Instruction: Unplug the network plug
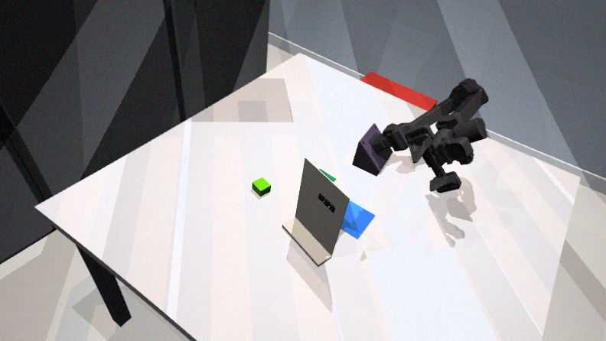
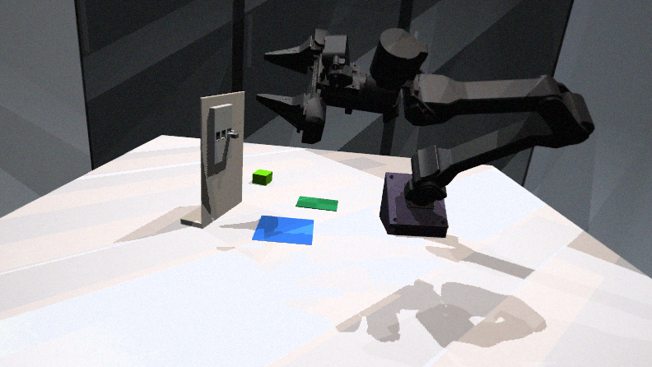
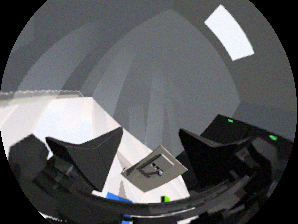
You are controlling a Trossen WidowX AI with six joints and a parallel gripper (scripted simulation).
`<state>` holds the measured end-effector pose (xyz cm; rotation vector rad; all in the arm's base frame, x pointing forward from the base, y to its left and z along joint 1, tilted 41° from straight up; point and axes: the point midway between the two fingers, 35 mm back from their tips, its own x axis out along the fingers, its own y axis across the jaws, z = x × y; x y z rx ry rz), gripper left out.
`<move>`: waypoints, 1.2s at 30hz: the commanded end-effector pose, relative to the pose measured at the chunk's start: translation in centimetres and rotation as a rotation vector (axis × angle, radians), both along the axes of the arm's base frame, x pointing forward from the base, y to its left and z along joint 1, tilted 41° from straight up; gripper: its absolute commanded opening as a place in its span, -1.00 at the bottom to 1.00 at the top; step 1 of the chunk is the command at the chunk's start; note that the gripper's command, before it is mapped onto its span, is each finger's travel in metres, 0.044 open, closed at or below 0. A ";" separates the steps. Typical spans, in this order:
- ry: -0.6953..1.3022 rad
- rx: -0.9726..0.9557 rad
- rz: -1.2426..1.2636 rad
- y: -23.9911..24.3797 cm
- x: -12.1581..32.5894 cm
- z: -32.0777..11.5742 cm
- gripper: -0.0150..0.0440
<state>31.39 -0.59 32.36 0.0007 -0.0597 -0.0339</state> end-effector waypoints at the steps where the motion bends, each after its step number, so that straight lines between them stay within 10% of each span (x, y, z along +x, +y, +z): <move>1: 0.005 -0.005 -0.003 0.0 0.0 -0.2 0.78; 10: 0.254 -0.291 -0.145 -0.5 0.4 -9.1 0.04; 22: 0.617 -0.798 -0.246 -1.6 -2.9 -19.6 0.04; 36: 0.622 -0.806 -0.247 -1.8 -2.1 -19.8 0.04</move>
